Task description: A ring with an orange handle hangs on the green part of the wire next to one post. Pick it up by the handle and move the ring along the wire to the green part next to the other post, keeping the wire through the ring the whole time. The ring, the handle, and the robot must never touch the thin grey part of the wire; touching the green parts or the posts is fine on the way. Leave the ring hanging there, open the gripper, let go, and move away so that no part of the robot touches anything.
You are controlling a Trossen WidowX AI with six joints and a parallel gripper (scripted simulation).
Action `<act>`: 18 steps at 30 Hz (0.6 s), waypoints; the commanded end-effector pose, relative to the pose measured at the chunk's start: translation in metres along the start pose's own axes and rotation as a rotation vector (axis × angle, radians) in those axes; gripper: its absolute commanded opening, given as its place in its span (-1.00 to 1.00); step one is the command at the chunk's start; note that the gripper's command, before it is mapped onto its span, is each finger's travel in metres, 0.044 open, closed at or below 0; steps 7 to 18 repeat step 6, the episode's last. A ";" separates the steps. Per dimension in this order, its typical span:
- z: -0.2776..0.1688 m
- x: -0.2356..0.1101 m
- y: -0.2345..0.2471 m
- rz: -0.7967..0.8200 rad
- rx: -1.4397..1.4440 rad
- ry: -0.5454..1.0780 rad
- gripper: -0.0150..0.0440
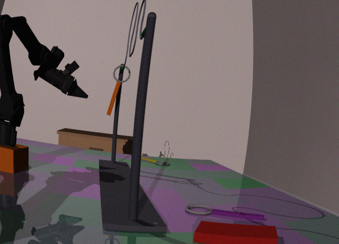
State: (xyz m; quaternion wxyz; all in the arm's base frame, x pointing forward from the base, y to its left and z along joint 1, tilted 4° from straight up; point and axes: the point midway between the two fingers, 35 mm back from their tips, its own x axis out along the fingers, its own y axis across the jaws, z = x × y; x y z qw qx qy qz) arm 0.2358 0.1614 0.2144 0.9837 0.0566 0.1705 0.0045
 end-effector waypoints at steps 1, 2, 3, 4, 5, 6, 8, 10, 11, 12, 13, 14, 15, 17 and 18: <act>0.001 0.000 -0.001 -0.004 0.005 -0.002 1.00; 0.001 0.000 -0.001 -0.004 0.005 -0.002 1.00; 0.001 0.000 -0.001 -0.004 0.005 -0.002 1.00; 0.001 0.000 -0.001 -0.004 0.005 -0.002 1.00; 0.001 0.000 -0.001 -0.004 0.005 -0.002 1.00; 0.001 0.000 -0.001 -0.004 0.005 -0.002 1.00; 0.001 0.000 -0.001 -0.004 0.005 -0.002 1.00; 0.001 0.000 -0.001 -0.004 0.005 -0.002 1.00; 0.001 0.000 -0.001 -0.004 0.005 -0.002 1.00; 0.001 0.000 -0.001 -0.004 0.005 -0.002 1.00; 0.001 0.000 -0.001 -0.004 0.005 -0.002 1.00; 0.001 0.000 -0.001 -0.004 0.005 -0.002 1.00; 0.001 0.000 -0.001 -0.004 0.005 -0.002 1.00; 0.001 0.000 -0.001 -0.004 0.005 -0.002 1.00; 0.001 0.000 -0.001 -0.004 0.005 -0.002 1.00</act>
